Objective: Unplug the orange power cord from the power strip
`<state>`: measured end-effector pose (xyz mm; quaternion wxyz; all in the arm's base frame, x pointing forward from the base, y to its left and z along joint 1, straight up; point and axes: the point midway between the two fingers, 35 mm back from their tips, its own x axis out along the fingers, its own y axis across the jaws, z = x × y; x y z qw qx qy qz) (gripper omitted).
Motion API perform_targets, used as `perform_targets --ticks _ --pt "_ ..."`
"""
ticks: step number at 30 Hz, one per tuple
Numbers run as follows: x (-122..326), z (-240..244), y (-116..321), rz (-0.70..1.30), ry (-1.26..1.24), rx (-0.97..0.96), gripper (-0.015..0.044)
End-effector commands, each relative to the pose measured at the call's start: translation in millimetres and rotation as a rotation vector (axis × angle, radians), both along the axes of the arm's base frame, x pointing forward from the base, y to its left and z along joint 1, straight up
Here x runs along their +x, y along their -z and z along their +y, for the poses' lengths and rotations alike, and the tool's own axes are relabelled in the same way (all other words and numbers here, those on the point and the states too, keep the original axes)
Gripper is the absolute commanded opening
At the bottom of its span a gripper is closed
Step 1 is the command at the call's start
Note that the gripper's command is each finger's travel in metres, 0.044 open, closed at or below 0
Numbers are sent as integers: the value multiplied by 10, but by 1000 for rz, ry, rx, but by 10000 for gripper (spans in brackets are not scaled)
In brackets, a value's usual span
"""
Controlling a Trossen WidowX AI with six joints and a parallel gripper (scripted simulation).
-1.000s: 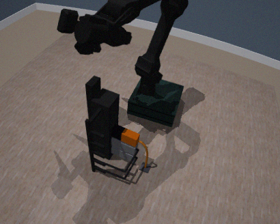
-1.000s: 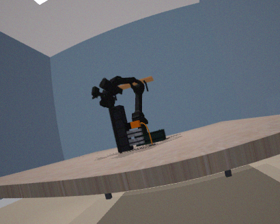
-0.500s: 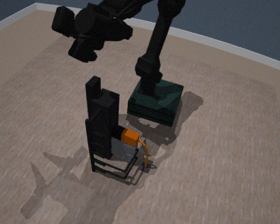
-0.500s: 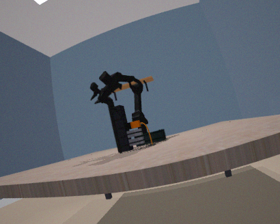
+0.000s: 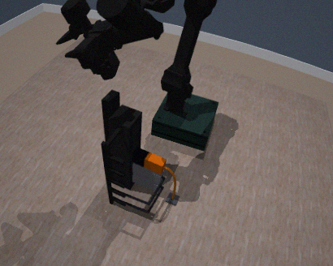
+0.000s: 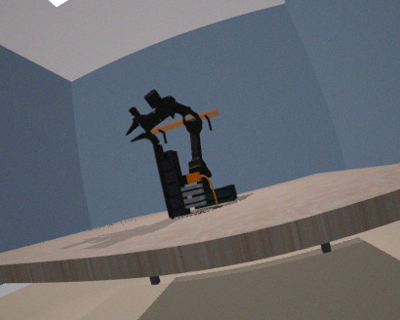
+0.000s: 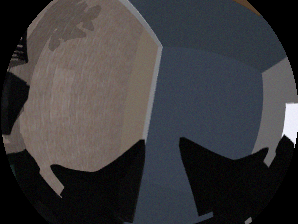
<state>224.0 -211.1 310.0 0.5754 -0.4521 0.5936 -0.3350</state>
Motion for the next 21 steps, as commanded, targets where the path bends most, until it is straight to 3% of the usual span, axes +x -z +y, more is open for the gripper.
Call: perform_targets --ticks 1,8,14,21 --pt "303 197 -72 -168 -79 47 160" --pt "732 520 -98 -233 -225 82 160" --pt "1052 907 256 -64 -446 228 160" --pt "1357 1709 890 166 -730 416 160"
